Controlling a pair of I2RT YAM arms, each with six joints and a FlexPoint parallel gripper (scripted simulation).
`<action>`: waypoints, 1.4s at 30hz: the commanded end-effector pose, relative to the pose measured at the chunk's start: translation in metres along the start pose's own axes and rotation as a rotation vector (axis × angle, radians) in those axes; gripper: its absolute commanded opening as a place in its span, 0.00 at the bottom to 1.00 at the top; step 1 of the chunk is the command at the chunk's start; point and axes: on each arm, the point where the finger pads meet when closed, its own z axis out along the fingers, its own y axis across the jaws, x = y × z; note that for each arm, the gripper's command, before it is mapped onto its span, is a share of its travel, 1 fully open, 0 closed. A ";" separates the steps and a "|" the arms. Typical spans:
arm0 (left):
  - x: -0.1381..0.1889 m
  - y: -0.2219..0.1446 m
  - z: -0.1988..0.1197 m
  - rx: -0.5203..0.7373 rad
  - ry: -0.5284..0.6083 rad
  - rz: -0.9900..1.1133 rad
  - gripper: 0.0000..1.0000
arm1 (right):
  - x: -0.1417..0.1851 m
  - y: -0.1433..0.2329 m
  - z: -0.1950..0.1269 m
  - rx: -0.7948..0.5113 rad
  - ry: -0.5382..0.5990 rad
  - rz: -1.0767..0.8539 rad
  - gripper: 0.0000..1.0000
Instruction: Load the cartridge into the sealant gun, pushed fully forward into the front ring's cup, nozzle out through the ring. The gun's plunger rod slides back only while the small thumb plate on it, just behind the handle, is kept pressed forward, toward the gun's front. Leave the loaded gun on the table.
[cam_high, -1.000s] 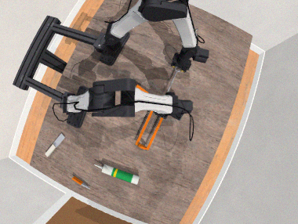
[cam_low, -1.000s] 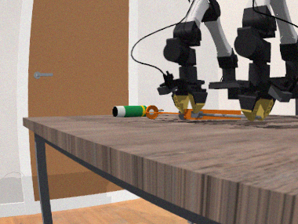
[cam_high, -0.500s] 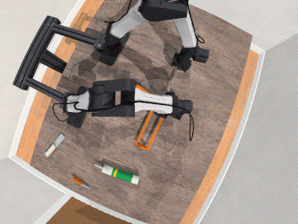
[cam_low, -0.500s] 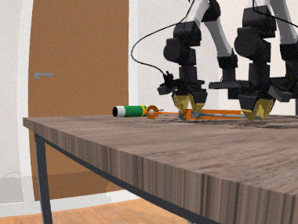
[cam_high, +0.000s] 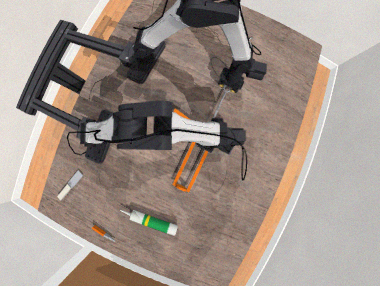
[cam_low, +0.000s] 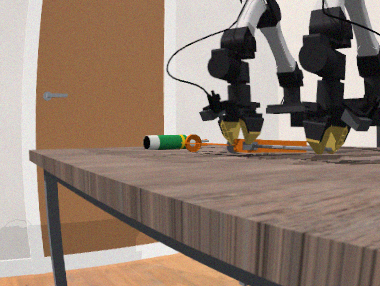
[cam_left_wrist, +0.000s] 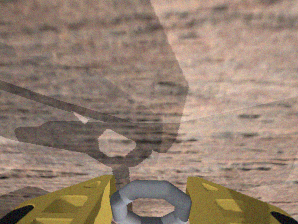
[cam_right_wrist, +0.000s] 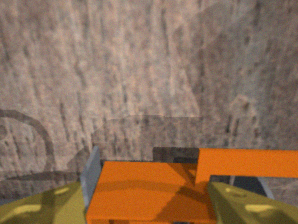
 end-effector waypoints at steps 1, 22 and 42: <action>-0.017 -0.008 -0.021 0.022 -0.030 0.023 0.00 | 0.004 -0.023 0.008 0.068 0.033 0.000 0.03; -0.057 0.000 0.003 0.013 -0.025 0.010 0.00 | 0.004 -0.023 0.008 0.068 0.033 0.000 0.03; -0.058 0.001 0.003 0.013 -0.025 0.009 0.00 | 0.004 -0.023 0.008 0.068 0.033 0.001 0.03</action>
